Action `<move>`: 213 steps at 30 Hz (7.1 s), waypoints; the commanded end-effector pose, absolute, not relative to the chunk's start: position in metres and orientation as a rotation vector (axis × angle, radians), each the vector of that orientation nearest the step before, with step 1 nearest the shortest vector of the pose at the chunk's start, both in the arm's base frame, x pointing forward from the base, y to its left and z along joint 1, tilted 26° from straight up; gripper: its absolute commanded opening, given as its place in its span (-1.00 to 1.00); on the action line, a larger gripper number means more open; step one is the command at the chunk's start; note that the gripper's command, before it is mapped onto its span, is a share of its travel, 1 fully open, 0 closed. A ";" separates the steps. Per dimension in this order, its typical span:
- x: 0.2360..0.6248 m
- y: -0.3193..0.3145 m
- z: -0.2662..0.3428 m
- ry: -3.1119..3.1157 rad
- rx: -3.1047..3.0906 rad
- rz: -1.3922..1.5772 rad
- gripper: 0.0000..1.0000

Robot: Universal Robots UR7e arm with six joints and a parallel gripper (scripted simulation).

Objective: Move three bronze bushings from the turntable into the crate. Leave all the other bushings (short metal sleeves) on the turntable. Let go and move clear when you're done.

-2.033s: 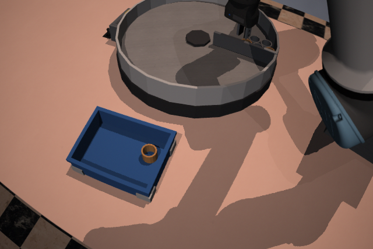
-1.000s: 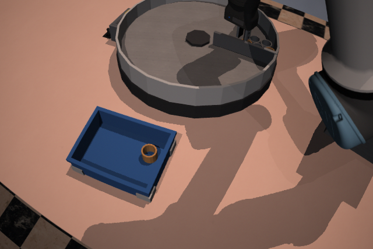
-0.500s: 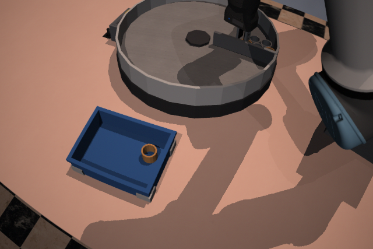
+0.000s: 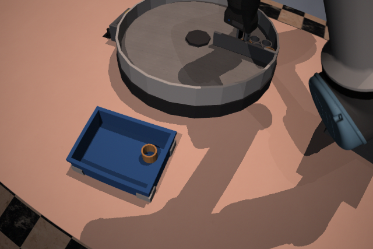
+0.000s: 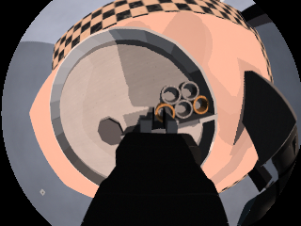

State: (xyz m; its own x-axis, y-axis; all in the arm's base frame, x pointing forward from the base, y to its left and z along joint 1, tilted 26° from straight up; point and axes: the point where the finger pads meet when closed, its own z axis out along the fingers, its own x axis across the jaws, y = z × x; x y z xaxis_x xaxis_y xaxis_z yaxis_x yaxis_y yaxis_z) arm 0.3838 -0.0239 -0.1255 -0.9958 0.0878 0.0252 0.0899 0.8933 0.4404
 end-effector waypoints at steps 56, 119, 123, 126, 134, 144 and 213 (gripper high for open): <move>0.384 -0.017 -0.141 -3.053 -0.143 -0.710 -0.21; 0.385 -0.014 -0.145 -3.054 -0.144 -0.710 -1.00; 0.385 -0.014 -0.145 -3.054 -0.144 -0.709 -1.00; 0.385 -0.014 -0.145 -3.054 -0.144 -0.709 -1.00; 0.385 -0.014 -0.145 -3.054 -0.144 -0.709 -1.00; 0.385 -0.014 -0.145 -3.054 -0.144 -0.709 -1.00; 0.388 -0.021 -0.132 -3.054 -0.144 -0.710 -1.00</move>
State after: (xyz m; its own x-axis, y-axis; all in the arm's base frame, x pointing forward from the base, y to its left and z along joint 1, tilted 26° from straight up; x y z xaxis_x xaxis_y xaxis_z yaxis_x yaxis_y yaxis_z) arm 0.3878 -0.0202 -0.1338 -0.9958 0.0879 0.0249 0.0899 0.8934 0.4402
